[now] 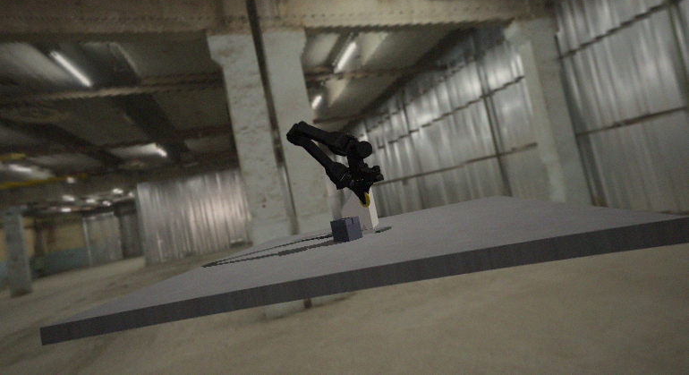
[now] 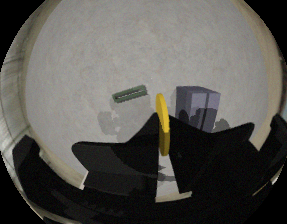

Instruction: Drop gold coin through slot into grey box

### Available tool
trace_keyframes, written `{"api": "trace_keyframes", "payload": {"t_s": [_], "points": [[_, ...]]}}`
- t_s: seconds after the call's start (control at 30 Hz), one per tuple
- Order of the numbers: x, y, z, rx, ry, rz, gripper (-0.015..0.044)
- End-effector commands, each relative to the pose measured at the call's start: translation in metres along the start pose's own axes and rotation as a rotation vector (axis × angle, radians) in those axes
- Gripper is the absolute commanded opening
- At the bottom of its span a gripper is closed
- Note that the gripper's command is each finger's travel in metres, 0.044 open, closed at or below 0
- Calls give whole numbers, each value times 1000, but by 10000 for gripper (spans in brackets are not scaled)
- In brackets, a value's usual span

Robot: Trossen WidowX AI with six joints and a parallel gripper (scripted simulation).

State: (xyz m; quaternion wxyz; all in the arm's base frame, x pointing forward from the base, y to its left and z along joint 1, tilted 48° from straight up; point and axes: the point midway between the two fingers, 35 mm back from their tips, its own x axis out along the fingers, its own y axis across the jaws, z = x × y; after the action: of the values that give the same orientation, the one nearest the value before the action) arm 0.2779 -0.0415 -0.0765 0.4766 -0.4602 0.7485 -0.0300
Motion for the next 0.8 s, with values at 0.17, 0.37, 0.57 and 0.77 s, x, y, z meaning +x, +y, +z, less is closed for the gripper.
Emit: {"api": "trace_keyframes", "payload": {"t_s": [0.17,0.37,0.57,0.77], "points": [[0,-22,-5,-2,3,-2,0],[1,-36,-9,-1,4,-3,0],[1,-50,-14,0,7,-5,0],[1,-64,-20,0,10,-7,0]]}}
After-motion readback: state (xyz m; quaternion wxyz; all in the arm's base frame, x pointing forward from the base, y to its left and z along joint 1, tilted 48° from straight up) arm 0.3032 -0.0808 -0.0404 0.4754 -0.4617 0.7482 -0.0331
